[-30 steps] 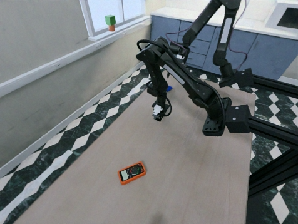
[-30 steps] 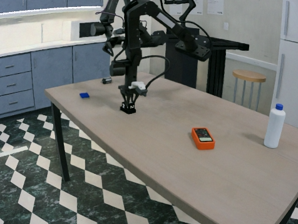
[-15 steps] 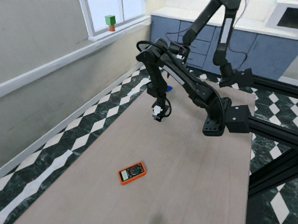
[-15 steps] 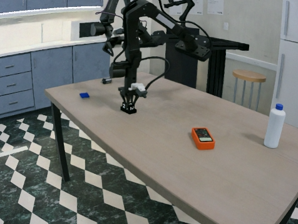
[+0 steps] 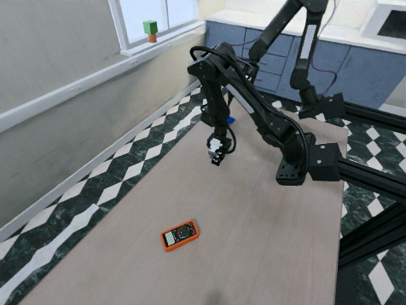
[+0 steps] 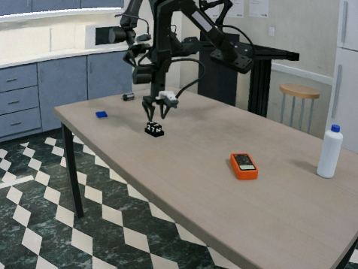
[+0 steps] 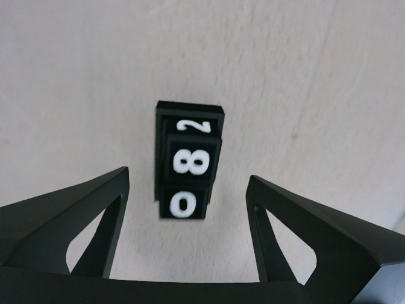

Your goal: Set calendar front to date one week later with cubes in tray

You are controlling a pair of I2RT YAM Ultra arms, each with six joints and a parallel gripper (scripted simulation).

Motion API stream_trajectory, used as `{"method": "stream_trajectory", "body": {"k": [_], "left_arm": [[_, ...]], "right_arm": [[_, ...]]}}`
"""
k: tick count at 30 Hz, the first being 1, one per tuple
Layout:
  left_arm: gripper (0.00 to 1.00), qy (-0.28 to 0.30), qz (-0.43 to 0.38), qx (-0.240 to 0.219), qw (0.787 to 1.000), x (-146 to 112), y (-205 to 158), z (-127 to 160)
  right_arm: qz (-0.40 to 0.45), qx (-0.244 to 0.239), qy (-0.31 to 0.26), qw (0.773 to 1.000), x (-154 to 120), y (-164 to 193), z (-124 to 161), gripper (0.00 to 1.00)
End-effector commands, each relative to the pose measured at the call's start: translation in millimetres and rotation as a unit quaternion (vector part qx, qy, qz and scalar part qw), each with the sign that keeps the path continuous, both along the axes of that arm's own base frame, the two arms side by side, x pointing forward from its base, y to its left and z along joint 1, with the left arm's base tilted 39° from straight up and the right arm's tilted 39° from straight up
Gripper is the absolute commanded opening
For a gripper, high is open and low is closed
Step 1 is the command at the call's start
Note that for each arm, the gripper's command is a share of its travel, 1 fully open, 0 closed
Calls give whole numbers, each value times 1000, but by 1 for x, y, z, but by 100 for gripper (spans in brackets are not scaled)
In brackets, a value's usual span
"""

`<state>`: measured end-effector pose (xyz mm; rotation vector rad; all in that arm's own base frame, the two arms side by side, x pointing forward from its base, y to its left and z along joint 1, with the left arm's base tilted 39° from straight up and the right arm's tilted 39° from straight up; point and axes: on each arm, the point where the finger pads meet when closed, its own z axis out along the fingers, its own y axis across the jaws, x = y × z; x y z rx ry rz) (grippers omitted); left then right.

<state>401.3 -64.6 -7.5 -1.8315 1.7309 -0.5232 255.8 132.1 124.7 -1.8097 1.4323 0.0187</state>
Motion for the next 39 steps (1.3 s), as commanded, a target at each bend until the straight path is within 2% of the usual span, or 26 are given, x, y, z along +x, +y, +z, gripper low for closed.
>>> {"method": "stream_trajectory", "body": {"k": [1,4,7,11,13,17,23,28,30,31,34,39], "left_arm": [[65,-6,1,0,1000,-21,-9,32],[65,-2,0,5,1000,-35,-9,43],[65,-9,-25,37,999,-38,-9,54],[65,-26,-88,118,989,-33,-9,60],[65,-26,-88,118,989,-33,-9,60],[65,-34,-160,211,964,-29,-11,56],[65,-42,-243,311,918,-31,-14,53],[65,-47,-307,388,868,-32,-16,50],[65,-47,-307,388,868,-32,-16,50],[65,-52,-316,402,858,-30,-15,53],[65,-57,-366,453,811,-31,-19,49],[65,-59,-413,517,748,-33,-16,47]], "right_arm": [[10,11,-24,1000,1,7,21,100],[10,11,-24,1000,1,7,21,100],[10,11,-24,1000,1,7,21,100],[10,11,-24,1000,1,7,21,100],[10,11,-24,1000,1,7,21,100],[10,11,-24,1000,1,7,21,100],[10,11,-24,1000,1,7,21,100],[10,11,-24,1000,1,7,21,100],[10,11,-24,1000,1,7,21,100],[10,11,-24,1000,1,7,21,100],[10,11,-24,1000,1,7,21,100],[10,11,-24,1000,1,7,21,100]]}}
